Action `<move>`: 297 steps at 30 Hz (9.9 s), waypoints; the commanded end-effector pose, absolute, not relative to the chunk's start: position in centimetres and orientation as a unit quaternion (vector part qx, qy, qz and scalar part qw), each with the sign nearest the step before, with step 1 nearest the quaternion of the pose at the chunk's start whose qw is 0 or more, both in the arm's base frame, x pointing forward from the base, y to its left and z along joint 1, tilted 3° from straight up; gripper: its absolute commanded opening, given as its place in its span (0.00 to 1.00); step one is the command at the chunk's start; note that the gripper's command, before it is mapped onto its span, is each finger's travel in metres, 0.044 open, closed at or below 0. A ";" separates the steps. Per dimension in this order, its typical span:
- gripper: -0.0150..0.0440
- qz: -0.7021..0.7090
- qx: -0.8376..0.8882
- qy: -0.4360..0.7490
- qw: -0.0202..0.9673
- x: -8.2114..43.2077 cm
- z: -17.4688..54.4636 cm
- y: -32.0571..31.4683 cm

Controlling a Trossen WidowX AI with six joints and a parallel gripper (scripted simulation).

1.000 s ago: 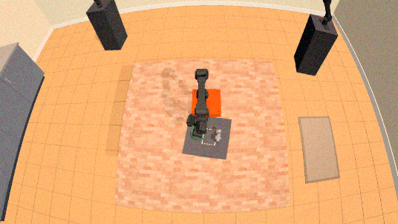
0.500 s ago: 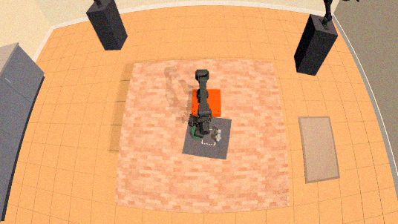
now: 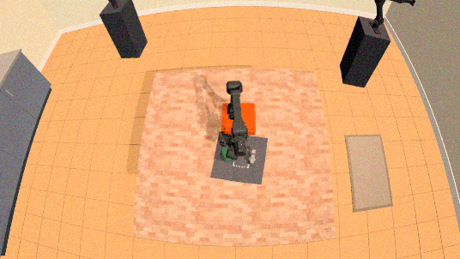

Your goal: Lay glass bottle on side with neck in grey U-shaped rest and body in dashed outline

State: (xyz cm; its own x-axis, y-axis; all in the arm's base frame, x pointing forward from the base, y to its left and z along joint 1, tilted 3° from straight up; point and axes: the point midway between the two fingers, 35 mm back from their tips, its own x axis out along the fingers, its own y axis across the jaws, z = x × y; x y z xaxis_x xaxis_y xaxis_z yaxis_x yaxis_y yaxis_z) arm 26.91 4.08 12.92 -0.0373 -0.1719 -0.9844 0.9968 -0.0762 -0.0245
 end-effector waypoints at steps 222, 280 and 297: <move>0.47 -0.593 0.418 0.363 0.585 26.7 4.4 19.8; 0.47 -0.580 0.433 0.371 0.581 26.6 3.4 19.7; 0.56 -0.577 0.437 0.373 0.580 26.5 3.5 20.2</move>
State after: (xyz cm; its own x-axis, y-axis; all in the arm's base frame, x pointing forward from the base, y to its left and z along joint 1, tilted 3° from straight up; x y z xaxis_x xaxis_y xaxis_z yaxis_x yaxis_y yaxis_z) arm 26.52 20.21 3.53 0.0556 -0.3429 -0.9377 0.9959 -0.0482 0.0767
